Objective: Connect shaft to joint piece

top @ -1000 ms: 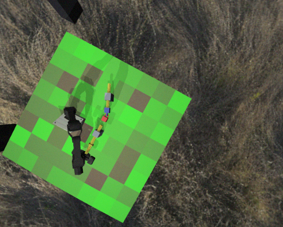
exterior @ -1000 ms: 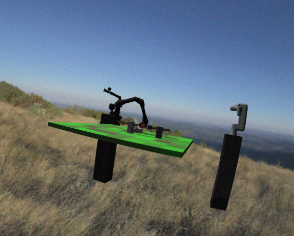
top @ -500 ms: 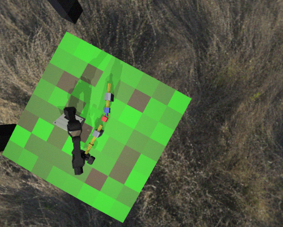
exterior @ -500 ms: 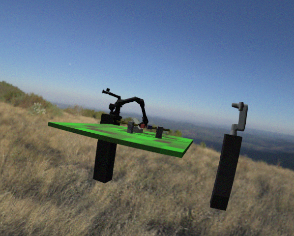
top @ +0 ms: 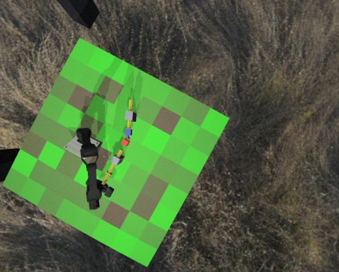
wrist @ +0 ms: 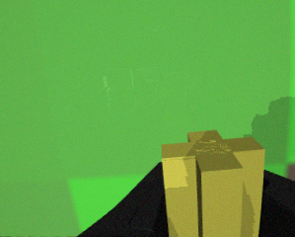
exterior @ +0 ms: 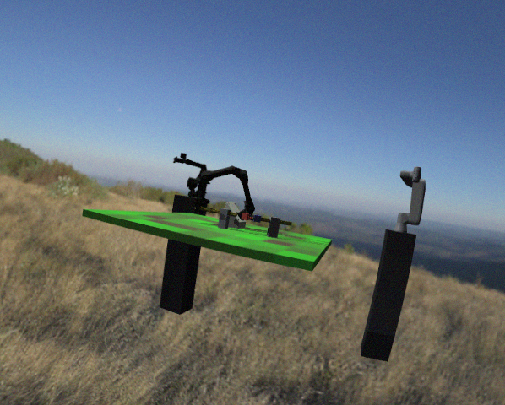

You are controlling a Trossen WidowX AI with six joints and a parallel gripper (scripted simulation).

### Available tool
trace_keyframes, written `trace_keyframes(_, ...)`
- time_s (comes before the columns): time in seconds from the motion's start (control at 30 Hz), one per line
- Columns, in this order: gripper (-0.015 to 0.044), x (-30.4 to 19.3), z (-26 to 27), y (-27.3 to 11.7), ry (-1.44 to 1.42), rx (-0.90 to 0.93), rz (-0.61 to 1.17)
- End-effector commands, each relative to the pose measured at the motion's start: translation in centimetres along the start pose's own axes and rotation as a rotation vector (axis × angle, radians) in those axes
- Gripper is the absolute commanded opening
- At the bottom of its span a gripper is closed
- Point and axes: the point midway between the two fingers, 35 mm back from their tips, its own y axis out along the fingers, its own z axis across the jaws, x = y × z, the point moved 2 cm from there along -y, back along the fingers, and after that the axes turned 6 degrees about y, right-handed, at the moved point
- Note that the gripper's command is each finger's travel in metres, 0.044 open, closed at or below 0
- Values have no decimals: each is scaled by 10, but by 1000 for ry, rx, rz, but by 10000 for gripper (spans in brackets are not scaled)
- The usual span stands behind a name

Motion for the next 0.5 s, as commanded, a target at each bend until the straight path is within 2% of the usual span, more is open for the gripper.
trace_keyframes(0.0,0,0,0,0,0,0,0)
trace_keyframes(0.47,0,-16,-1,1,2,-24,0)
